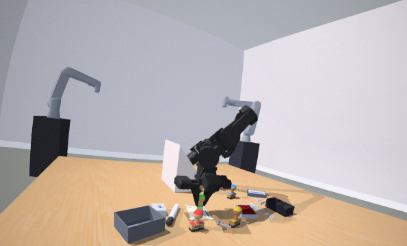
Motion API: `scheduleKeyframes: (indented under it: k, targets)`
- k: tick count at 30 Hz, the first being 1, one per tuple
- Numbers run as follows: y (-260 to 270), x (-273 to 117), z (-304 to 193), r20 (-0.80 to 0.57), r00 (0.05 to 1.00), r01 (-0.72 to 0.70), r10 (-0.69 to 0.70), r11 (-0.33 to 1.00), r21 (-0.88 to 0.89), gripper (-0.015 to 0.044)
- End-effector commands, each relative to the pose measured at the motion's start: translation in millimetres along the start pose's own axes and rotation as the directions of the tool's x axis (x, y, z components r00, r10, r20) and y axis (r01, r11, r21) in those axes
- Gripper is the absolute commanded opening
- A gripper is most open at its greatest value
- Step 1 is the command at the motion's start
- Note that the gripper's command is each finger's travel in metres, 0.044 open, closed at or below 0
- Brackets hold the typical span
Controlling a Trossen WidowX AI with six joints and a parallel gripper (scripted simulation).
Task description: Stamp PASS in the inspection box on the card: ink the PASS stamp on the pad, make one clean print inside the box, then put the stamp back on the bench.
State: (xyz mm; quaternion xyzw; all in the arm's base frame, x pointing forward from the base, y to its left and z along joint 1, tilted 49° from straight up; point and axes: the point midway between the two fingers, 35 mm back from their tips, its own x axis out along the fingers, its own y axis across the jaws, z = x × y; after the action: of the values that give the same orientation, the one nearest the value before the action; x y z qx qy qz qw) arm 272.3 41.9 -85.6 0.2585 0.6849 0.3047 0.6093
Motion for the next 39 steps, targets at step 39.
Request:
scheduleKeyframes:
  k: [39]
  targets:
    - [-2.0, -62.1, 0.8, 0.001, 1.0, 0.005, -0.005, 1.0, -0.002, 0.0]
